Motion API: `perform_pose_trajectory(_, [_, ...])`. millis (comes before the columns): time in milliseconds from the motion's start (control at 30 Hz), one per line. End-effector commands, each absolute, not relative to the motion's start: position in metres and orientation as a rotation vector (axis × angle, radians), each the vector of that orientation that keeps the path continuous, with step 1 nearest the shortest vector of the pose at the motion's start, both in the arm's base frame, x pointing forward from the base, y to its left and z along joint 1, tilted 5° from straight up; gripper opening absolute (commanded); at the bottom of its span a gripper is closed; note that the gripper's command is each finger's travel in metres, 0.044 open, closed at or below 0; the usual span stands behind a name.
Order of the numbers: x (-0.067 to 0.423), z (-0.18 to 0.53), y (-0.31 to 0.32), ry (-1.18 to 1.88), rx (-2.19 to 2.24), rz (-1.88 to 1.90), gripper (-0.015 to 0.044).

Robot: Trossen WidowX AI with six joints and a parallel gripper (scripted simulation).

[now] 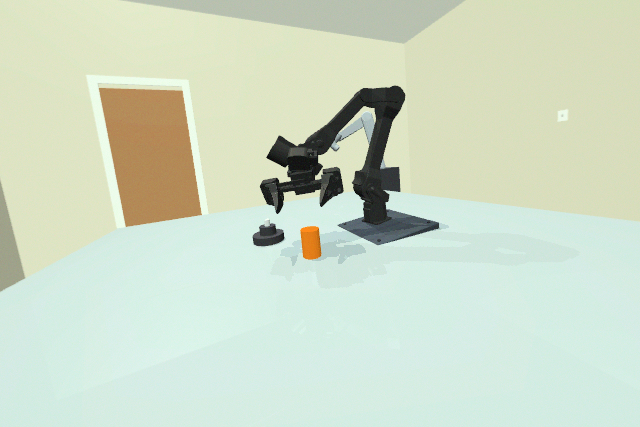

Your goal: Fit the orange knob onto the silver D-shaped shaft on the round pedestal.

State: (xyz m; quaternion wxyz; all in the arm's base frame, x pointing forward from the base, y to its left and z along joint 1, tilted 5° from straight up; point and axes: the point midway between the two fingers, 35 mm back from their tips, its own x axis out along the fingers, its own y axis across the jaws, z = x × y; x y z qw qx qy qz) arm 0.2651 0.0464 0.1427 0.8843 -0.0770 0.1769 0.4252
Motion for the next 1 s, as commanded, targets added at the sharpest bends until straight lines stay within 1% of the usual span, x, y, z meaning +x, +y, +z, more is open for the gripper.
perform_pose_trajectory(0, [0.278, 0.141, 0.055, 0.659, -0.215, 0.847, 0.044])
perform_pose_trajectory(200, [0.271, 0.147, 0.062, 1.055, -0.421, 0.778, 0.044])
perform_pose_trajectory(367, [0.254, 0.171, 0.058, 1.318, -0.699, 0.699, 0.044])
perform_pose_trajectory(967, [0.252, 0.176, 0.057, 1.348, -0.744, 0.686, 0.044])
